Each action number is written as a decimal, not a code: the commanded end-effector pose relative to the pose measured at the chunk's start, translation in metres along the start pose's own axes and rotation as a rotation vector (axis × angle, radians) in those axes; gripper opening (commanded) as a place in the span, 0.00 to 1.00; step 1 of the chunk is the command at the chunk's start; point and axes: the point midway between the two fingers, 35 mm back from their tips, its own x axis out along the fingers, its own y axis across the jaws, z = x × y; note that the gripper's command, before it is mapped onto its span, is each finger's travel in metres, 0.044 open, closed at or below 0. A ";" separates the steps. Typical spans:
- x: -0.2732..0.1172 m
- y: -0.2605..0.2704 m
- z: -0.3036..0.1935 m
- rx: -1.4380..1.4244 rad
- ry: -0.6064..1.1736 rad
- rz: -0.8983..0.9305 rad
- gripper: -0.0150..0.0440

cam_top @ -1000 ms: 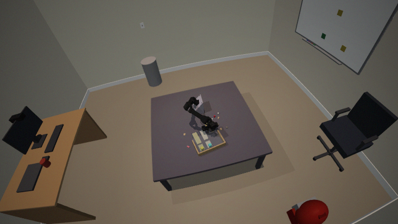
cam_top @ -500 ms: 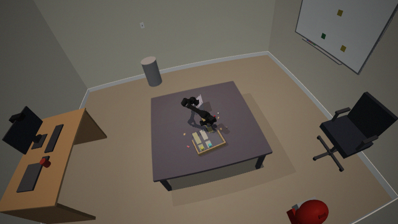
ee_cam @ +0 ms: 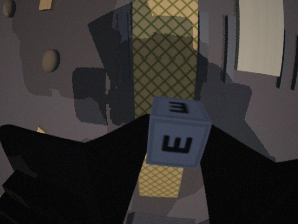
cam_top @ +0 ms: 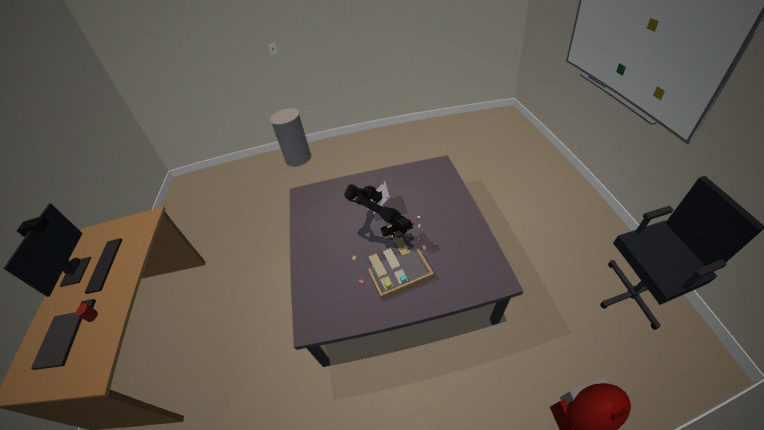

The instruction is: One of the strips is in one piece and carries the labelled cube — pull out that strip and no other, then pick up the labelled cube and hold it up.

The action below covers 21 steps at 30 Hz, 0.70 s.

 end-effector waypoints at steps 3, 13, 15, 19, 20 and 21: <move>-0.012 0.000 -0.005 0.009 -0.005 0.009 0.25; -0.038 0.000 -0.006 0.009 -0.005 0.010 0.25; -0.038 0.000 -0.006 0.009 -0.005 0.010 0.25; -0.038 0.000 -0.006 0.009 -0.005 0.010 0.25; -0.038 0.000 -0.006 0.009 -0.005 0.010 0.25; -0.038 0.000 -0.006 0.009 -0.005 0.010 0.25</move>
